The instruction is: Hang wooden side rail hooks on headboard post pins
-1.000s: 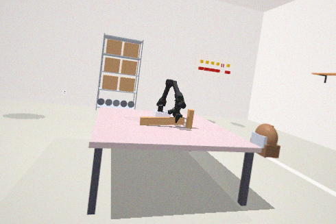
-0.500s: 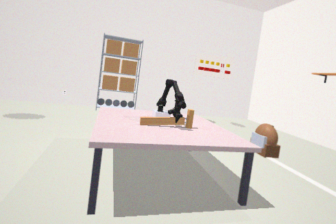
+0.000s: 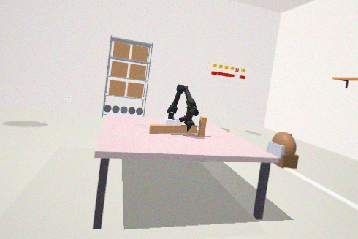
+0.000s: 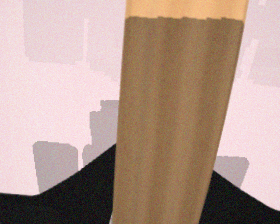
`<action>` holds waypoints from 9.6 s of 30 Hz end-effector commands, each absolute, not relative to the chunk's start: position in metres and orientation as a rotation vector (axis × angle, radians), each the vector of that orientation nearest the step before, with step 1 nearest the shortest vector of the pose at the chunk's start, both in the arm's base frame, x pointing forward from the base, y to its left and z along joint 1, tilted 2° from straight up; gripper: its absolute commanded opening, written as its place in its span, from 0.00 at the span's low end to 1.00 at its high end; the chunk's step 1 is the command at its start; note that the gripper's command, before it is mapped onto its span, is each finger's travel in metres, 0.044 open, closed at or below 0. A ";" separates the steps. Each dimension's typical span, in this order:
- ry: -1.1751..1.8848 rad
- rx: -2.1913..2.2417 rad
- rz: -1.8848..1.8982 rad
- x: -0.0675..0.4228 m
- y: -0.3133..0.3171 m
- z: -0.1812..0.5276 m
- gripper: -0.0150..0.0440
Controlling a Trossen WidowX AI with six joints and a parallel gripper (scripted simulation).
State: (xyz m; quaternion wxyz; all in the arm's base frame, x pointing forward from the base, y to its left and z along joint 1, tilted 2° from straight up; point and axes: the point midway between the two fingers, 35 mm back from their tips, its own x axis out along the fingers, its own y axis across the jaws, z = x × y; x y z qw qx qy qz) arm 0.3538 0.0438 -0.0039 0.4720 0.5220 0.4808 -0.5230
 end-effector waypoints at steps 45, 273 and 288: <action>1.172 1.284 -1.278 0.355 0.049 -0.002 0.25; 1.173 1.285 -1.277 0.359 0.071 -0.004 0.25; 1.173 1.285 -1.277 0.359 0.071 -0.007 0.25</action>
